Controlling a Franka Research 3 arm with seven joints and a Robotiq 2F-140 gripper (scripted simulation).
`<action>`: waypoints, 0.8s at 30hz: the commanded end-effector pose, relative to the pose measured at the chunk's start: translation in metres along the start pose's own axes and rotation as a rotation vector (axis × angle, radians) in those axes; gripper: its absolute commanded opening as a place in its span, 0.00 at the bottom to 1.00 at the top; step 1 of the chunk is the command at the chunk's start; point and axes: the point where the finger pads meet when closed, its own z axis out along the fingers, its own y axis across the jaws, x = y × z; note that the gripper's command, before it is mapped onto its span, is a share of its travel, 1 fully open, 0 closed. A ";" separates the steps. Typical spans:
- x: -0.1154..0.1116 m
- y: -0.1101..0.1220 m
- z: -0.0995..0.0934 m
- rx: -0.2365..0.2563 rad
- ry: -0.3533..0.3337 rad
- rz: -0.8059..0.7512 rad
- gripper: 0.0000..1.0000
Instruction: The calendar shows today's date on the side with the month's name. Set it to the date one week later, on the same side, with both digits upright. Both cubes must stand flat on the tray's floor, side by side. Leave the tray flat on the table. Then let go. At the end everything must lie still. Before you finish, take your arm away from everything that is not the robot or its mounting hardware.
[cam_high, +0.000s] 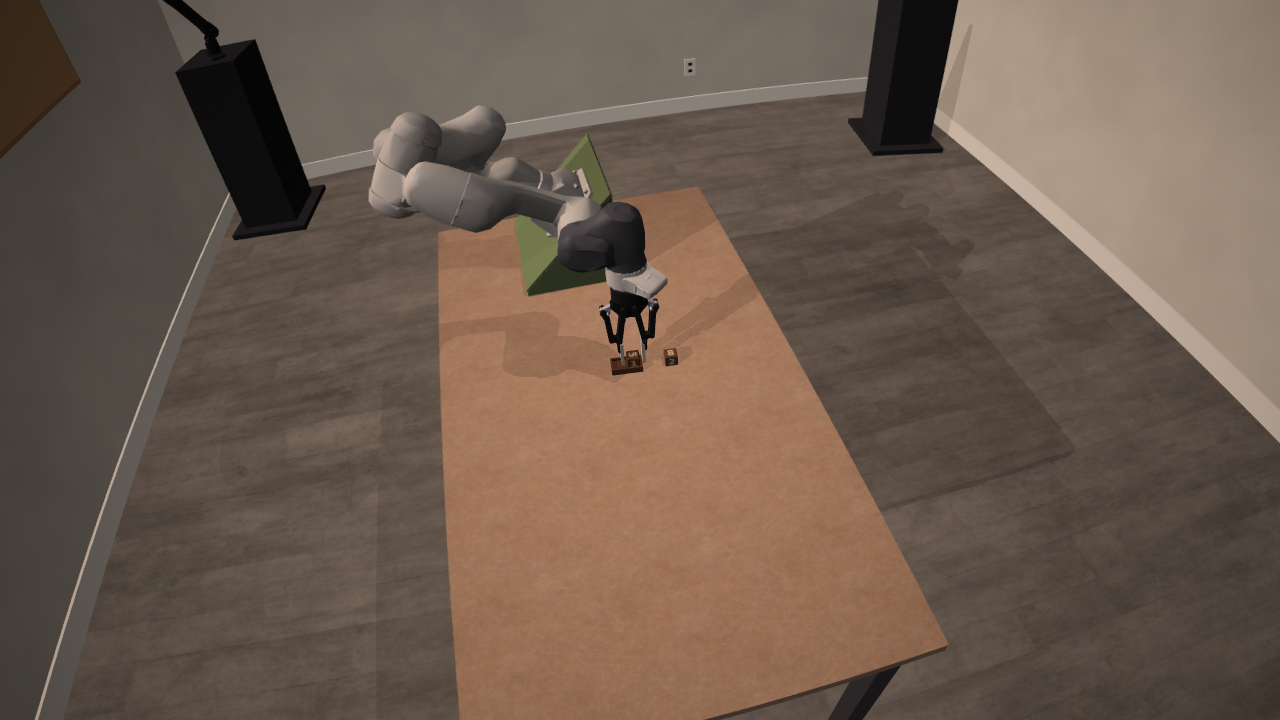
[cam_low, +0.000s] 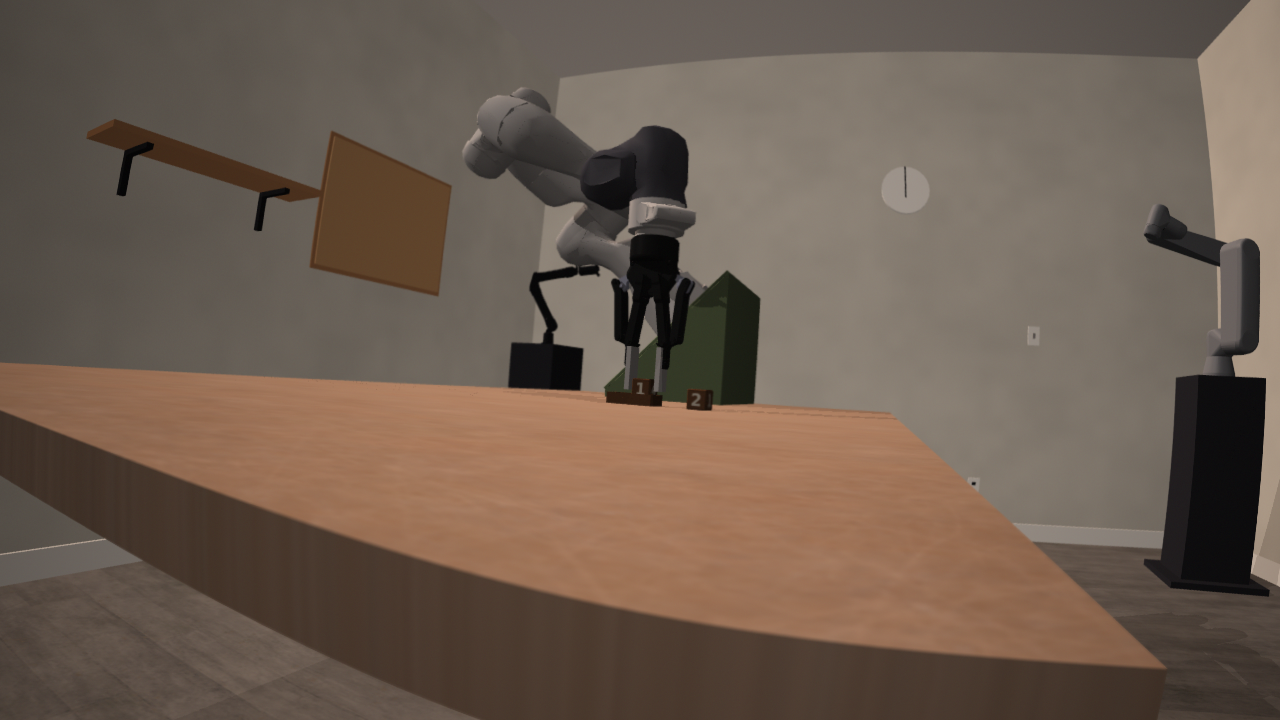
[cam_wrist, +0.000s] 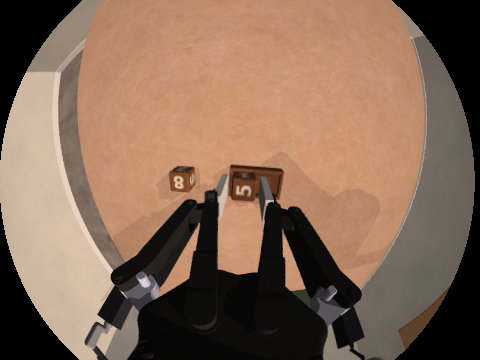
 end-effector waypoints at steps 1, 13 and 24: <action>0.001 -0.001 -0.004 0.002 0.001 0.008 0.28; 0.001 -0.001 -0.049 0.002 0.001 0.008 0.28; 0.001 0.000 -0.086 0.002 0.001 0.008 0.28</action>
